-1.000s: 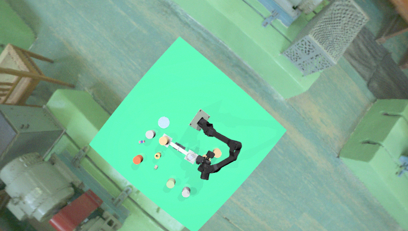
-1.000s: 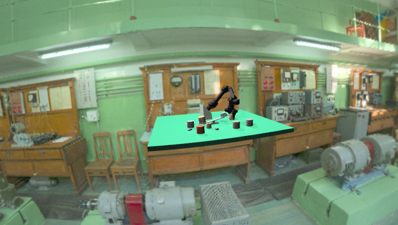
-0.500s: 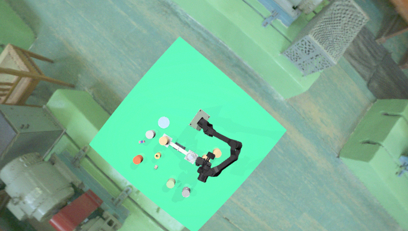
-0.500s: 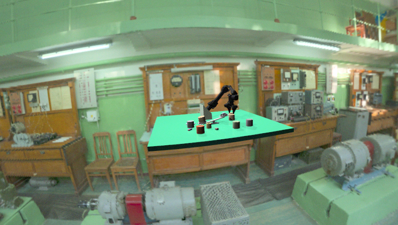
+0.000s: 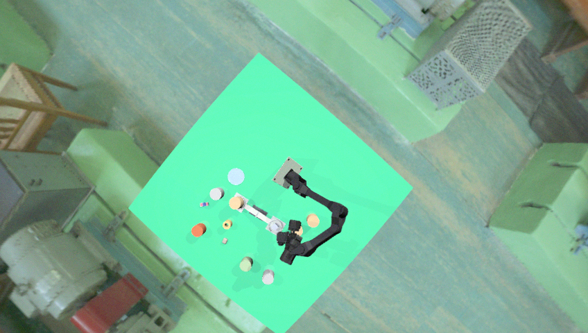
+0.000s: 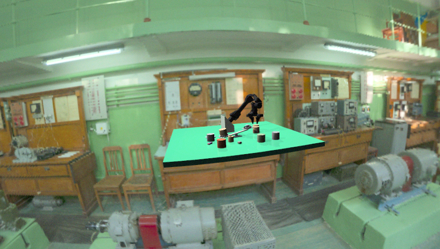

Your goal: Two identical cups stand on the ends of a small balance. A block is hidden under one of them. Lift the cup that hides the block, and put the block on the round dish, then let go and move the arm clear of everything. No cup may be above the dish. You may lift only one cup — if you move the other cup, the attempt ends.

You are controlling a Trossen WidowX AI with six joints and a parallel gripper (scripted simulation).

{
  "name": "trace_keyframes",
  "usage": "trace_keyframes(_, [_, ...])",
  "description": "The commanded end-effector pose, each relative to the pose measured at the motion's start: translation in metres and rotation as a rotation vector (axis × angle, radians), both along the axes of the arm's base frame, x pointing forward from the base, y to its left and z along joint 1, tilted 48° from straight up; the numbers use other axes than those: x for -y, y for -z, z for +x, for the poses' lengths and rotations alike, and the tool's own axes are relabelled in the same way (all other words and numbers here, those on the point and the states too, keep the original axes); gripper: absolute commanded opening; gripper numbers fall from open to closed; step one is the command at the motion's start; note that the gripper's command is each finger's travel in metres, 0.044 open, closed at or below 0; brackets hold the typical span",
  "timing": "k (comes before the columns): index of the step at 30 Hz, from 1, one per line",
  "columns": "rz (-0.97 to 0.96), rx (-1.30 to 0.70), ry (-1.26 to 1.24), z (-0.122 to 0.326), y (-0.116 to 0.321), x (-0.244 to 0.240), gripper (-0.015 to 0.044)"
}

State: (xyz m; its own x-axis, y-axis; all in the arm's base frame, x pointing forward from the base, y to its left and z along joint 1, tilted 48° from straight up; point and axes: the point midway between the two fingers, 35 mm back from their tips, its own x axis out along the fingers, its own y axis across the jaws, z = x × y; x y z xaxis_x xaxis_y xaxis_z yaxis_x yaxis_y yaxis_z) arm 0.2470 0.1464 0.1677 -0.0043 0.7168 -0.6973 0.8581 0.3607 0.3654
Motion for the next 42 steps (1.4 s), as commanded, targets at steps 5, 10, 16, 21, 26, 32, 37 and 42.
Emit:
trace_keyframes(5, [-0.015, 0.198, -0.117, 0.017, -0.003, 0.019, 0.026])
trace_keyframes(10, [-0.023, 0.295, -0.186, 0.022, -0.004, 0.029, 0.026])
trace_keyframes(16, [-0.029, 0.41, -0.32, 0.024, 0.001, 0.033, 0.026])
trace_keyframes(21, [-0.031, 0.523, -0.451, 0.026, 0.005, 0.038, 0.026])
trace_keyframes(26, [-0.029, 0.636, -0.582, 0.028, 0.01, 0.042, 0.026])
trace_keyframes(32, [-0.023, 0.772, -0.739, 0.03, 0.015, 0.047, 0.026])
trace_keyframes(37, [-0.014, 0.887, -0.868, 0.031, 0.019, 0.052, 0.026])
trace_keyframes(42, [-0.003, 1.003, -0.996, 0.033, 0.024, 0.057, 0.026])
